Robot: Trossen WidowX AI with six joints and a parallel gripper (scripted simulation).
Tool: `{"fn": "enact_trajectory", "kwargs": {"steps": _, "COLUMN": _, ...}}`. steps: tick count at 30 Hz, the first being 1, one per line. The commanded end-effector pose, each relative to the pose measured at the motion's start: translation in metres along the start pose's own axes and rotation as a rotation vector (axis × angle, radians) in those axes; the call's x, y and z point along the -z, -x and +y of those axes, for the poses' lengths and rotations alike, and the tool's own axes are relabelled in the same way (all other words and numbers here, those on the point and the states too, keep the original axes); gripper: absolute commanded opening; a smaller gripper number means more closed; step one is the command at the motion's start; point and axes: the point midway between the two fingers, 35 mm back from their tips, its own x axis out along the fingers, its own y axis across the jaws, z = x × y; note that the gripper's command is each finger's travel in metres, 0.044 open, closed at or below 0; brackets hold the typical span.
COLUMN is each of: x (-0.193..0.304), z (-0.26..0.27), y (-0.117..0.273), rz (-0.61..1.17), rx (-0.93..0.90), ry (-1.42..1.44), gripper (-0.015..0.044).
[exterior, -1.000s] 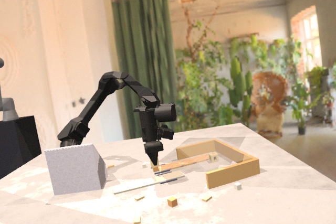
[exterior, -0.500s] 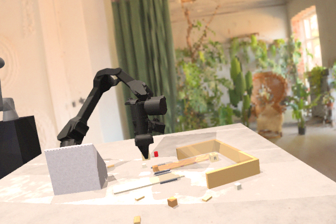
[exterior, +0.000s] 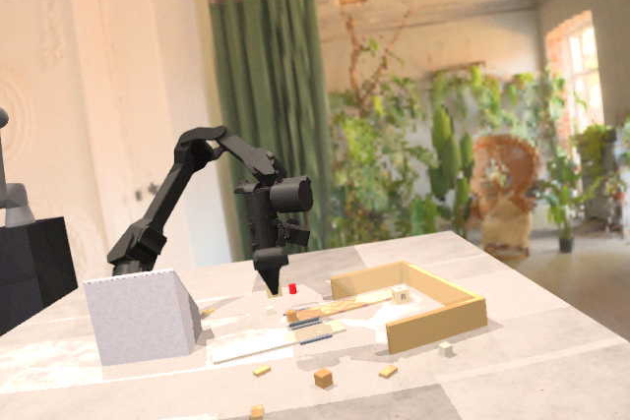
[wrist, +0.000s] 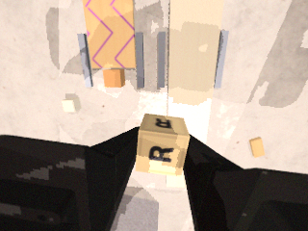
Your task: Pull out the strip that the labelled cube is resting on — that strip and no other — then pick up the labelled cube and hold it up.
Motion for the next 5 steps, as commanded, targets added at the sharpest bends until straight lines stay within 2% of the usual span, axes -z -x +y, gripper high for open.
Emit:
{"fn": "enact_trajectory", "kwargs": {"steps": 1, "x": -0.0004, "z": -0.0007, "y": 0.0012, "rz": 0.0, "rx": 0.005, "ry": 0.006, "gripper": 0.0}}
{"fn": "enact_trajectory", "kwargs": {"steps": 5, "x": -0.0004, "z": -0.0007, "y": 0.0012, "rz": 0.0, "rx": 0.005, "ry": 0.006, "gripper": 0.0}}
